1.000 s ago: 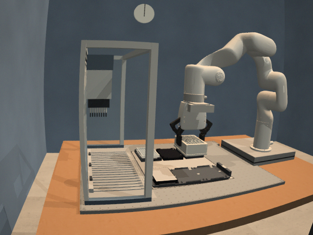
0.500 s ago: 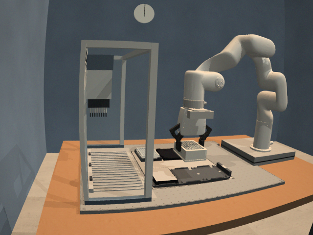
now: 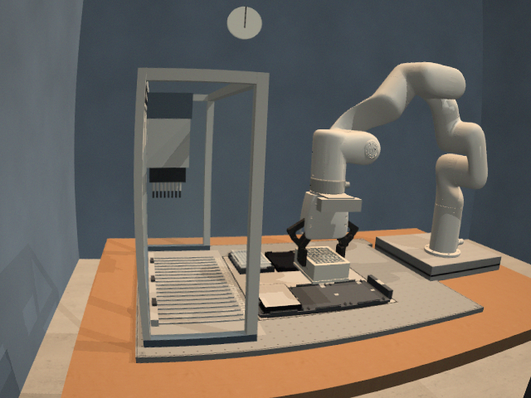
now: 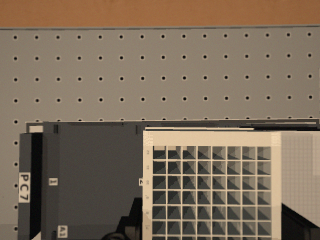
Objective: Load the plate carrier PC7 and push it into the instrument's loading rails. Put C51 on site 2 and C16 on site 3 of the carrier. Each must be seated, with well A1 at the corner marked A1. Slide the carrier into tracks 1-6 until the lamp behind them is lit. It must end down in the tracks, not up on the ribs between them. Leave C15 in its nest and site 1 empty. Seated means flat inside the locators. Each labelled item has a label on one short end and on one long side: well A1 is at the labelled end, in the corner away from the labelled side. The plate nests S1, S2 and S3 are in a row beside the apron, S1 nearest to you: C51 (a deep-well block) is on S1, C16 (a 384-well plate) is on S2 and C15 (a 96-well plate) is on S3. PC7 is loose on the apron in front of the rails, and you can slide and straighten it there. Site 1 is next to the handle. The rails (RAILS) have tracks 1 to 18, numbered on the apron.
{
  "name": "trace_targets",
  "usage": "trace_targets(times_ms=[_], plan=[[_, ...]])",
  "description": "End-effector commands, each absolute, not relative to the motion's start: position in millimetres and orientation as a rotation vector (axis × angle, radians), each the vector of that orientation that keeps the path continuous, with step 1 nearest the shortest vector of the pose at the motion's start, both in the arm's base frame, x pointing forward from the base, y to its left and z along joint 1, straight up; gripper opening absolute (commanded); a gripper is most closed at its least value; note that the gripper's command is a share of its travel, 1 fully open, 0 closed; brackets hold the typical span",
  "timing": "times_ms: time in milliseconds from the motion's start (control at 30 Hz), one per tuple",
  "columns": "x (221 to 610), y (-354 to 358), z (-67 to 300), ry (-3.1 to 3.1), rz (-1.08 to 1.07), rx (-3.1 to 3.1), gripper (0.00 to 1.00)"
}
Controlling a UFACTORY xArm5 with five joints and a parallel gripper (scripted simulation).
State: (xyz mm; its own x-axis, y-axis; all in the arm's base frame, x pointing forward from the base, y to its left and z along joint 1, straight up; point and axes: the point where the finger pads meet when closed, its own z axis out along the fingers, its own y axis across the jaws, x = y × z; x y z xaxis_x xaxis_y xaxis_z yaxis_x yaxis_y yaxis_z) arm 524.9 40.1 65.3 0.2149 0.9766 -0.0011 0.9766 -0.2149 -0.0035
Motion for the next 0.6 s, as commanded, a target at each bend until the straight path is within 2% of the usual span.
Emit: trace_targets(times_ms=[0, 567], plan=[[526, 40, 59, -1.968, 0.000, -2.449, 0.00], [526, 40, 34, -1.968, 0.000, -2.449, 0.00]])
